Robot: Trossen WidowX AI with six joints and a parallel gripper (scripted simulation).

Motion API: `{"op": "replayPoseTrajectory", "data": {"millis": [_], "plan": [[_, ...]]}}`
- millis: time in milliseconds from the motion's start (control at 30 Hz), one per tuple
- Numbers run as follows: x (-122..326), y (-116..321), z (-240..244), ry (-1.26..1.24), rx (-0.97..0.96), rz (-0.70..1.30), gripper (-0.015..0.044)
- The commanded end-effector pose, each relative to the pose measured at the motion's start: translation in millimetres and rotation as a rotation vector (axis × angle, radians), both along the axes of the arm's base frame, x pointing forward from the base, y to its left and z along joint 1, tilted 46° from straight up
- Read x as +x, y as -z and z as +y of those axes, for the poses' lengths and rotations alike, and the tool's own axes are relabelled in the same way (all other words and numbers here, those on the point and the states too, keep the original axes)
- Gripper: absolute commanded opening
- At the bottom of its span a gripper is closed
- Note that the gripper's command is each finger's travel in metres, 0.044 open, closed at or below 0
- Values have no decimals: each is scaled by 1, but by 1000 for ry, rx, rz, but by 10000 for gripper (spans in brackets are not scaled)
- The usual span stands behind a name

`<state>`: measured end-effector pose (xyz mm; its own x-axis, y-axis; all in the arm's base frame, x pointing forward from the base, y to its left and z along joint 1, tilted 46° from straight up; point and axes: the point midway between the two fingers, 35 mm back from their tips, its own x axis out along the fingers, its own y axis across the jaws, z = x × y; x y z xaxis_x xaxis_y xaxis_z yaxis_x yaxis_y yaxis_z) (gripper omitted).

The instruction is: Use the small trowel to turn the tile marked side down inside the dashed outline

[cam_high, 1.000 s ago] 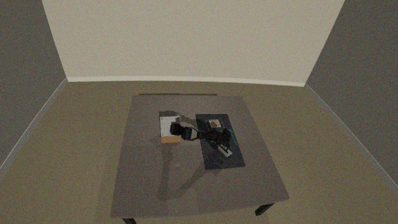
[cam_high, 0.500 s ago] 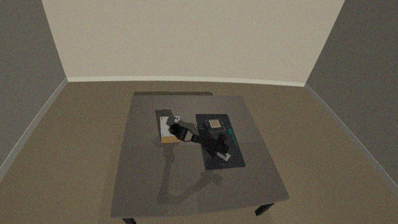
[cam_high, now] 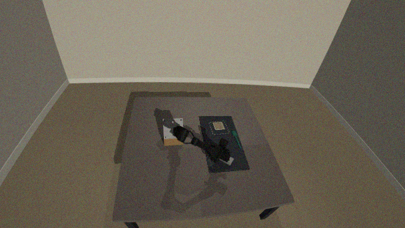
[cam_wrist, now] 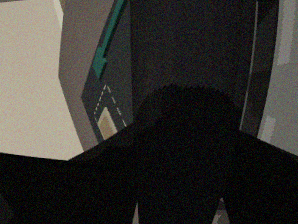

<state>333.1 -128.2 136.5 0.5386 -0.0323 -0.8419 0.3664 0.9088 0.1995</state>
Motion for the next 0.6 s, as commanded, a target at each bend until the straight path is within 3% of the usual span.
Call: {"op": "replayPoseTrajectory", "data": {"millis": [0,567], "plan": [[2,-7,3,-17,0,-19,0],[6,10,-15,-17,-11,-12,0]]}}
